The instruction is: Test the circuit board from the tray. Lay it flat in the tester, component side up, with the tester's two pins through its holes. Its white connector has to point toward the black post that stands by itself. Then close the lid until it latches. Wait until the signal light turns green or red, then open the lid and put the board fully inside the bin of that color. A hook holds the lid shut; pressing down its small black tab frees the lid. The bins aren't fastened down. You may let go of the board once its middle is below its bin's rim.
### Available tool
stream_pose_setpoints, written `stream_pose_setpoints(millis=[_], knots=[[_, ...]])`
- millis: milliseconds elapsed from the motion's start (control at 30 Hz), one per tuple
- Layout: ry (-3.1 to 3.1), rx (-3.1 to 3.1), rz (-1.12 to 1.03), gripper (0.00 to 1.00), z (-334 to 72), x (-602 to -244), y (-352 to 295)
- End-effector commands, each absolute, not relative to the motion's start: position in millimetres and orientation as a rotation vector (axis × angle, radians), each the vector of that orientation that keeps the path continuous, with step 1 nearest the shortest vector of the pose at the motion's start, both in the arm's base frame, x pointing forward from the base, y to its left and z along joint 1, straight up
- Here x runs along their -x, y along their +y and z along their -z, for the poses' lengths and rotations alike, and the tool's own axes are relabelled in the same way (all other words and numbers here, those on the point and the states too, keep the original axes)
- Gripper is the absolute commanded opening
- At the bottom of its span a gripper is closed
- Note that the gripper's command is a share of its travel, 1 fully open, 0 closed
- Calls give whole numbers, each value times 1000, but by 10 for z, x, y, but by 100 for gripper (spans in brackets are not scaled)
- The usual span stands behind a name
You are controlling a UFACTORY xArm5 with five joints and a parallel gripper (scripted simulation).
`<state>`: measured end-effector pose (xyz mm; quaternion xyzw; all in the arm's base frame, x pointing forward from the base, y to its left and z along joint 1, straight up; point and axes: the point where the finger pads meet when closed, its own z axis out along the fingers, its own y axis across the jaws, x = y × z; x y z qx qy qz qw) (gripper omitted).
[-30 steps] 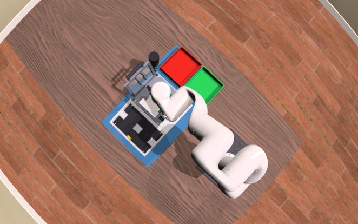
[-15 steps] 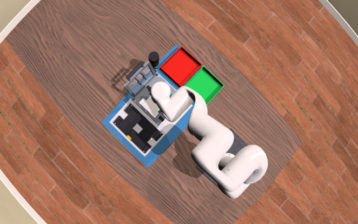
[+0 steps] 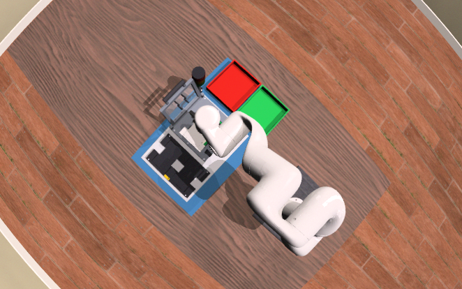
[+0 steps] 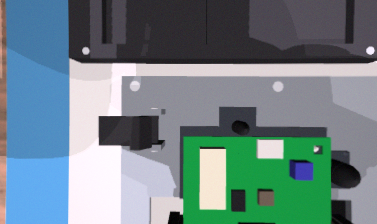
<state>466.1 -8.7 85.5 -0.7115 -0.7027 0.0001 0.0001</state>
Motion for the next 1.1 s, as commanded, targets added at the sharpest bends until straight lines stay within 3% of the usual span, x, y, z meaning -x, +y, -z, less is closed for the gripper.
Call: stream_pose_setpoints(millis=[0, 1067], knots=[[-2210, 2237, 4, 79, -870, -4674, -87], [-2210, 2237, 4, 79, -838, -4674, -87]])
